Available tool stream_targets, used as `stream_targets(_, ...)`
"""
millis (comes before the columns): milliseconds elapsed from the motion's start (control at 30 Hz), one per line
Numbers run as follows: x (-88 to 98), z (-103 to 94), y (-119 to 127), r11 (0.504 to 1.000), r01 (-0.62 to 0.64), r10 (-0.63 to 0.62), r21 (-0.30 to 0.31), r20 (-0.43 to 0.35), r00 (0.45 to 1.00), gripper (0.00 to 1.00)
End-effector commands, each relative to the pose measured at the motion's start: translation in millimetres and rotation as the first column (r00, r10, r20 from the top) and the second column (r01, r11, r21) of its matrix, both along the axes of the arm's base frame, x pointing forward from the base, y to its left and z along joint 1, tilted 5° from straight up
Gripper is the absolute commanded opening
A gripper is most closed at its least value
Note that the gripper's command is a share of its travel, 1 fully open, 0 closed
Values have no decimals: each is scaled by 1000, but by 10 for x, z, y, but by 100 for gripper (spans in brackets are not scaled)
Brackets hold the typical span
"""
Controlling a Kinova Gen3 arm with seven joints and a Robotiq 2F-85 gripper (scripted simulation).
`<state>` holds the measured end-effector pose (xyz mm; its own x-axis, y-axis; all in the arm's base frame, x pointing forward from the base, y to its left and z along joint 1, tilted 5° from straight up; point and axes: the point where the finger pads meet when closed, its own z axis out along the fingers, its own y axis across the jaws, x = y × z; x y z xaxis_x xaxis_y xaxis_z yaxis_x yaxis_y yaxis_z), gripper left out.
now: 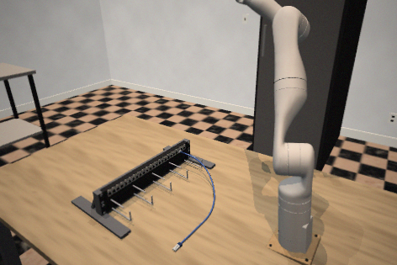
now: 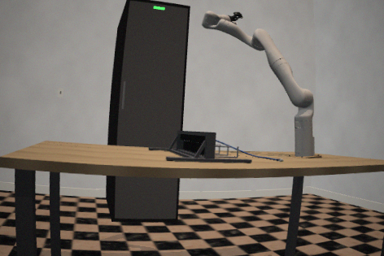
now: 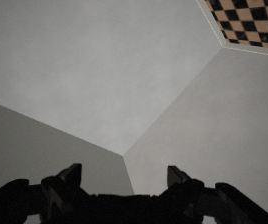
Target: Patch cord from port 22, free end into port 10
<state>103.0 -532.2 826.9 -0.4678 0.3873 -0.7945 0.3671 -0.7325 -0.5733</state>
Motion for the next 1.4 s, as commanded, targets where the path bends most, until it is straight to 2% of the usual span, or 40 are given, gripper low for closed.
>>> stream_targets(0,-5,10,8,1000,0,0,-2,1,1000,100)
stream_targets(733,22,3,-2,1000,-8,8,-2,1,1000,100)
stream_targets(1100,203,-11,-29,998,-55,55,-4,-4,998,100)
stream_targets(1367,611,-90,-72,988,-155,155,4,-13,988,100)
